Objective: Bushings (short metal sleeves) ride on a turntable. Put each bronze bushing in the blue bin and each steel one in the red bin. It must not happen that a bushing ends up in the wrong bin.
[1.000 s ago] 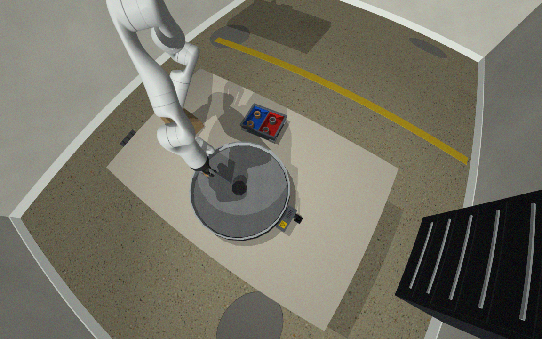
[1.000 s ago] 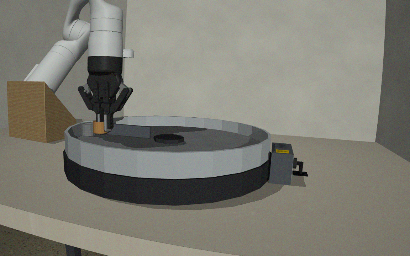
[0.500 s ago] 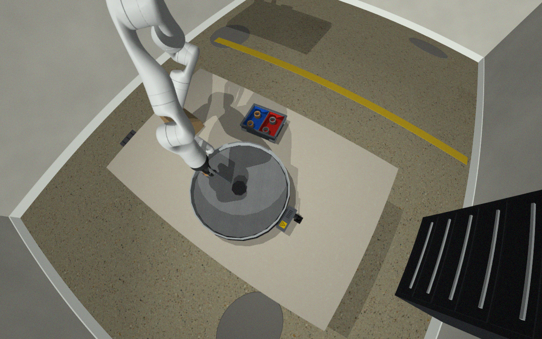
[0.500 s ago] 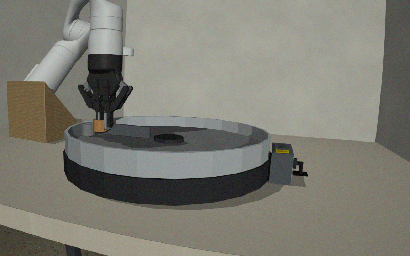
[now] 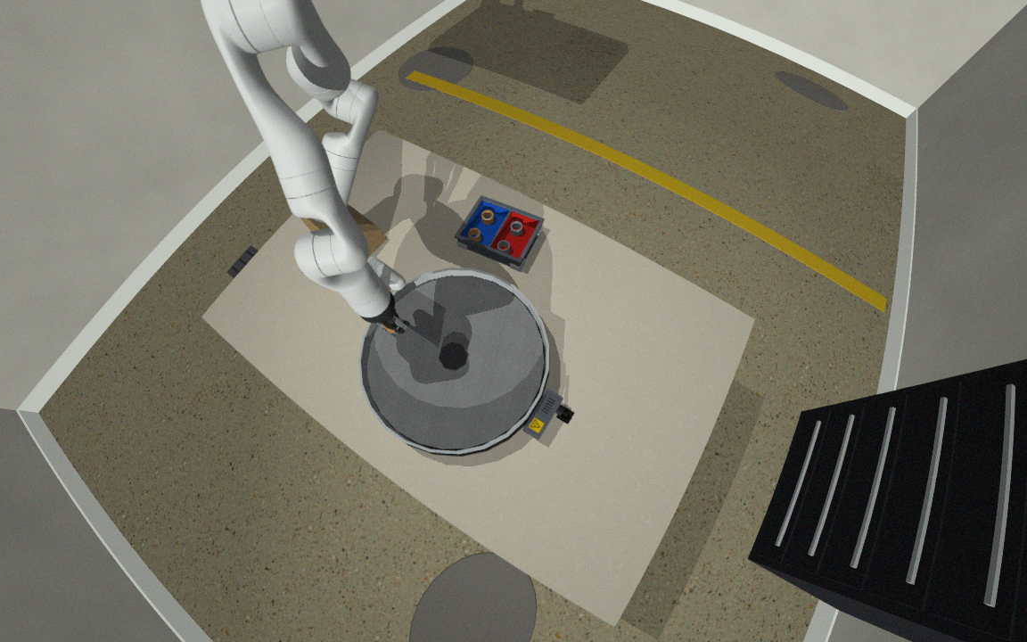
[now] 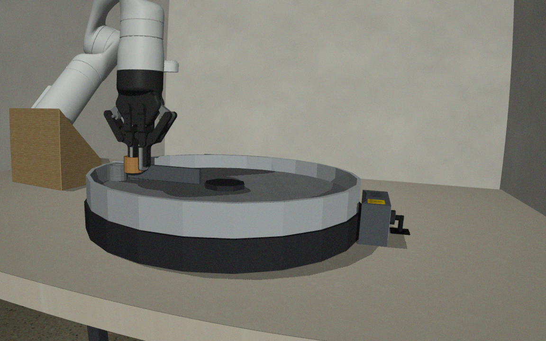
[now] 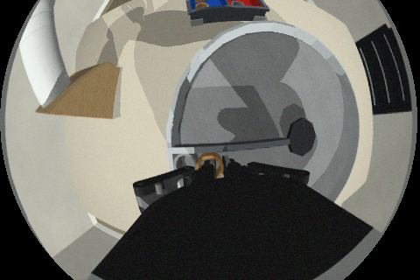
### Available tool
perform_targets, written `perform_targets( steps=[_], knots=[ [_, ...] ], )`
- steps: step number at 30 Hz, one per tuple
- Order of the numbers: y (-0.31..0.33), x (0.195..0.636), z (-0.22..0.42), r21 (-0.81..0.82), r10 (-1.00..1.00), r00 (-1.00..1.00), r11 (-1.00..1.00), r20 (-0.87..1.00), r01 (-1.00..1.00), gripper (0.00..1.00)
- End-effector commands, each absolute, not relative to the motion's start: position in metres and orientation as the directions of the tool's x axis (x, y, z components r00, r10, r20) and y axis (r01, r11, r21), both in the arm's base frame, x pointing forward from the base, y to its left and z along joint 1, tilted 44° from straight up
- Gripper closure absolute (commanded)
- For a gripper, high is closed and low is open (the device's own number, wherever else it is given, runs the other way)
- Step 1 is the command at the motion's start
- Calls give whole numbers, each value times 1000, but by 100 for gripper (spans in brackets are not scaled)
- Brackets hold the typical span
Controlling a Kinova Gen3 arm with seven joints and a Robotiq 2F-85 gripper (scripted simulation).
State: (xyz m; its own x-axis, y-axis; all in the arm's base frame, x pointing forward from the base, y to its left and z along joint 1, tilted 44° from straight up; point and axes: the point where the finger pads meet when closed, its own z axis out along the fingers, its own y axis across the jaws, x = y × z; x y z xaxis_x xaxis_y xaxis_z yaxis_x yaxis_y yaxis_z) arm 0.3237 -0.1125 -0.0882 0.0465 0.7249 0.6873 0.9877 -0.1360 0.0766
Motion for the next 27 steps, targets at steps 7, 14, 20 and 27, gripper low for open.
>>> perform_targets(
  steps=[7, 14, 20, 27],
  knots=[
    [-115, 324, -87, 78, 726, 47, -137, 686, 987, 100],
    [-117, 323, -84, 78, 726, 47, -137, 686, 987, 100],
    [-118, 323, -83, 78, 726, 47, -137, 686, 987, 100],
    [-119, 323, -82, 78, 726, 47, -137, 686, 987, 100]
  ],
)
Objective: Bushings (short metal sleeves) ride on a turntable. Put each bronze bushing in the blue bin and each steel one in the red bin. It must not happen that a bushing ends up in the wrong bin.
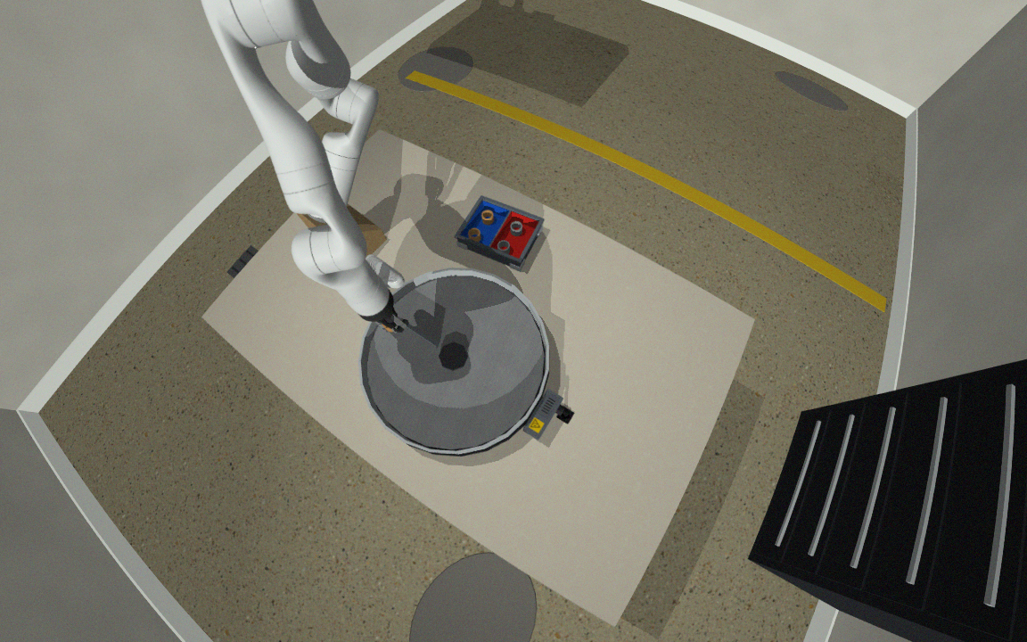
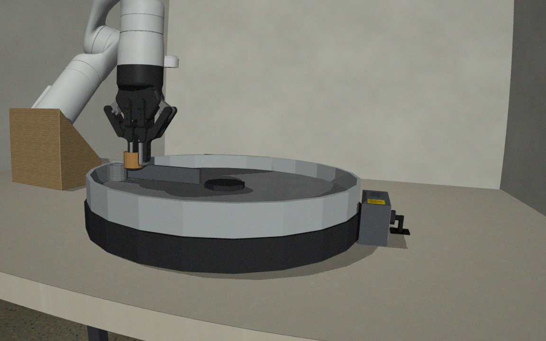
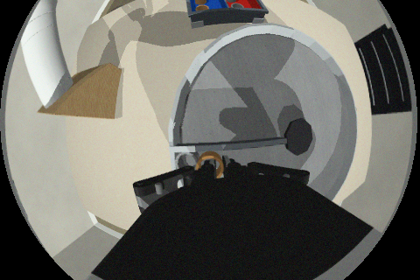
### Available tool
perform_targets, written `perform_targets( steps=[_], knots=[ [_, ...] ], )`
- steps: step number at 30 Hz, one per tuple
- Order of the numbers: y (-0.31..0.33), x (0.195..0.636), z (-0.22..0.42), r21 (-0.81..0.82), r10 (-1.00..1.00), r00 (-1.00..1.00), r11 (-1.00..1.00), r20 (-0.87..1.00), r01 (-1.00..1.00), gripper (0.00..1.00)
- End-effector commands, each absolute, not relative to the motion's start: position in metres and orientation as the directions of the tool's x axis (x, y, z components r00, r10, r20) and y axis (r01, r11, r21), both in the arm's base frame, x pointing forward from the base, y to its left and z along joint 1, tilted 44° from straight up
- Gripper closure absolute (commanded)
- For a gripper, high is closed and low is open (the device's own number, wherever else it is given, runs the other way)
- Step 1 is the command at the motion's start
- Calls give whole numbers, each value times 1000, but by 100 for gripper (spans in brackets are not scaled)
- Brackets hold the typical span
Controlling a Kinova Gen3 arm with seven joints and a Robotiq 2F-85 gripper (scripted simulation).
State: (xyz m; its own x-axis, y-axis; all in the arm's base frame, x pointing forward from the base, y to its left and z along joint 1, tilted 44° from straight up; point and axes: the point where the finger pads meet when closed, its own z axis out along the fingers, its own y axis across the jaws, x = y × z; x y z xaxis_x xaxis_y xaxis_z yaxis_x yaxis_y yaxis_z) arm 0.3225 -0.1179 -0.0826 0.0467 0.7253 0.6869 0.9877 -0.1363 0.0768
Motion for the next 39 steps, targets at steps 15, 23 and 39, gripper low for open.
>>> perform_targets(
  steps=[15, 23, 39],
  knots=[
    [-123, 322, -78, 78, 726, 47, -137, 686, 987, 100],
    [-126, 321, -74, 78, 726, 47, -137, 686, 987, 100],
    [-156, 314, -43, 78, 726, 47, -137, 686, 987, 100]
  ],
)
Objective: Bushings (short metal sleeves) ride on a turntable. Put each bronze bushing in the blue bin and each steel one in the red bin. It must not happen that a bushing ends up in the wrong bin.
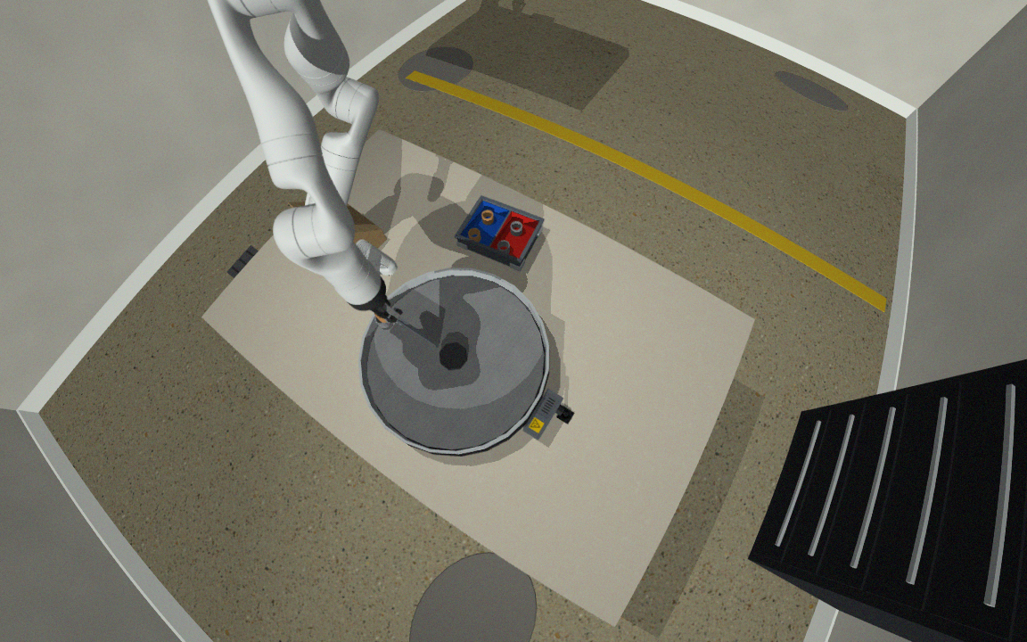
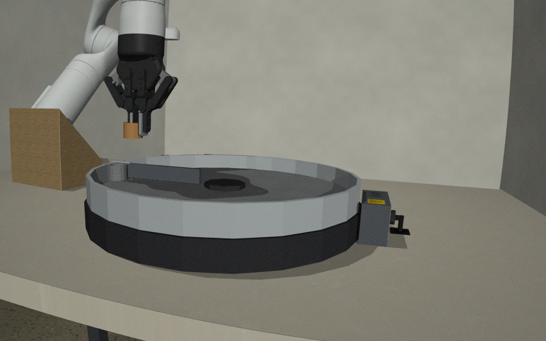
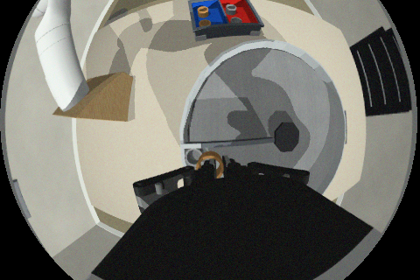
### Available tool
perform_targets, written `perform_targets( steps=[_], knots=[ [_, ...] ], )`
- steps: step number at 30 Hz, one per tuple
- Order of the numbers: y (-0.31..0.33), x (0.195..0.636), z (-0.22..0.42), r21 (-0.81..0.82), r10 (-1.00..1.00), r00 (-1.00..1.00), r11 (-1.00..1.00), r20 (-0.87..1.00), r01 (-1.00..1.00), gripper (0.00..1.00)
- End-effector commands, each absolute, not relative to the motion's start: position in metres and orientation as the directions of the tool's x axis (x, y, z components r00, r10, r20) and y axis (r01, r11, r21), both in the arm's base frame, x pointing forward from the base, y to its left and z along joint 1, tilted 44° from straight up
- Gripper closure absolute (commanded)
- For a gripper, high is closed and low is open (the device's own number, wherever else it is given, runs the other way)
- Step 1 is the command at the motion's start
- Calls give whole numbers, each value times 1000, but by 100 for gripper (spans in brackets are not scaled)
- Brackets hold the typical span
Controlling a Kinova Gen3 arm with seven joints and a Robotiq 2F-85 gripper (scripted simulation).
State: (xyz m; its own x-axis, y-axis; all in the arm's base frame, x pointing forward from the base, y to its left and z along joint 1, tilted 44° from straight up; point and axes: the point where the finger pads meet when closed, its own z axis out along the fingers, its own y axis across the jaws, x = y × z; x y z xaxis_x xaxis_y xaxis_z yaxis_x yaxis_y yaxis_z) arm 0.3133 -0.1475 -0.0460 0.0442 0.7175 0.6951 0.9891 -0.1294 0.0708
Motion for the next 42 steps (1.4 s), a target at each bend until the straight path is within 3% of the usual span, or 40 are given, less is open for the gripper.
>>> perform_targets(
  steps=[1, 10, 15, 28, 33, 42],
  knots=[
    [-156, 314, -43, 78, 726, 47, -137, 686, 987, 100],
    [-156, 314, -43, 78, 726, 47, -137, 686, 987, 100],
    [-113, 319, -2, -83, 675, 274, -301, 685, 950, 100],
    [-71, 324, 38, -238, 587, 485, -449, 648, 861, 100],
    [-28, 328, 79, -381, 468, 671, -572, 575, 726, 100],
    [6, 332, 111, -481, 354, 794, -649, 495, 589, 100]
  ],
)
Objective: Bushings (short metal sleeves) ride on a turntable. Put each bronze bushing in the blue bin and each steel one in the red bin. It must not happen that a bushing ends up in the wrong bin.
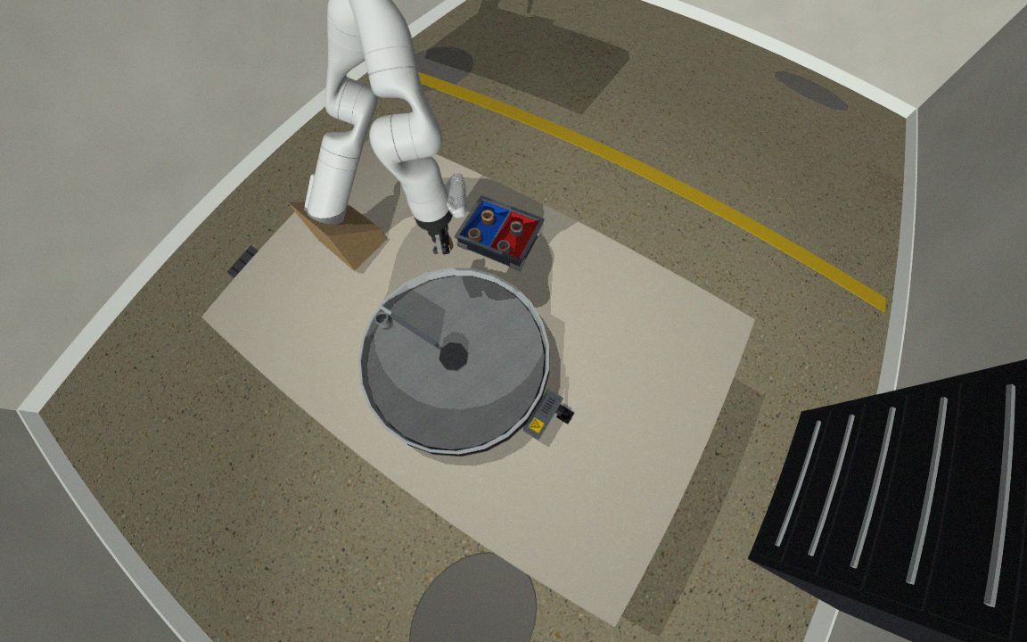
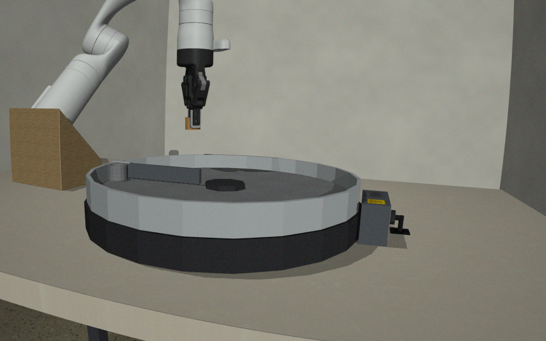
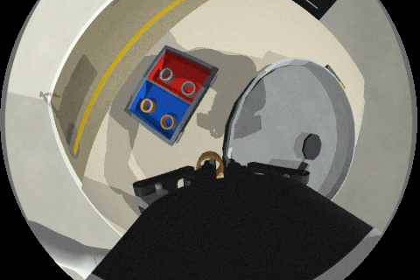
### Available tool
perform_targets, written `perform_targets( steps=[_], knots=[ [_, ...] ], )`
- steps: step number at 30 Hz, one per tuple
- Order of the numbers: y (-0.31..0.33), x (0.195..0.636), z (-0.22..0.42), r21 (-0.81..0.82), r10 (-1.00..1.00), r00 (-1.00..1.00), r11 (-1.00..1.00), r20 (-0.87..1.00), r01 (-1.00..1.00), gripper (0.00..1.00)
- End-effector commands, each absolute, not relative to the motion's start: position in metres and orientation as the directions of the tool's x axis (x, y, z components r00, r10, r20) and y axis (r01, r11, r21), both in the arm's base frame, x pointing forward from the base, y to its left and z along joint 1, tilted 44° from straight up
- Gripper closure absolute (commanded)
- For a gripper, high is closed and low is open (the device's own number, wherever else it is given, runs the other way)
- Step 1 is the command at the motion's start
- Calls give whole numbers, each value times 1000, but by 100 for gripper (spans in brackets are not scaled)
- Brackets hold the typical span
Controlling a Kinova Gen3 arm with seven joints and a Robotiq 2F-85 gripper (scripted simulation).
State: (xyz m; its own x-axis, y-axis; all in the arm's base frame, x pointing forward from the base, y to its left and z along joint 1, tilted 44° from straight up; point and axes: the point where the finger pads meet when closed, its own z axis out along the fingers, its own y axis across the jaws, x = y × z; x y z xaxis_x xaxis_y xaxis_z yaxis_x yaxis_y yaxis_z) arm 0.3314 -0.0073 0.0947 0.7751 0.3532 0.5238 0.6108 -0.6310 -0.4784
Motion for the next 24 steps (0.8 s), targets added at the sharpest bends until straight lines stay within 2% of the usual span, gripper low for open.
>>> perform_targets(
  steps=[1, 4, 9, 14, 19, 24],
  knots=[
    [14, 333, 119, -504, 324, 820, -665, 472, 552, 100],
    [14, 333, 119, -504, 324, 820, -665, 472, 552, 100],
    [56, 338, 160, -599, 162, 925, -721, 343, 348, 100],
    [56, 338, 160, -599, 162, 925, -721, 343, 348, 100],
    [99, 343, 200, -662, -9, 981, -739, 196, 125, 100],
    [99, 343, 200, -662, -9, 981, -739, 196, 125, 100]
  ],
)
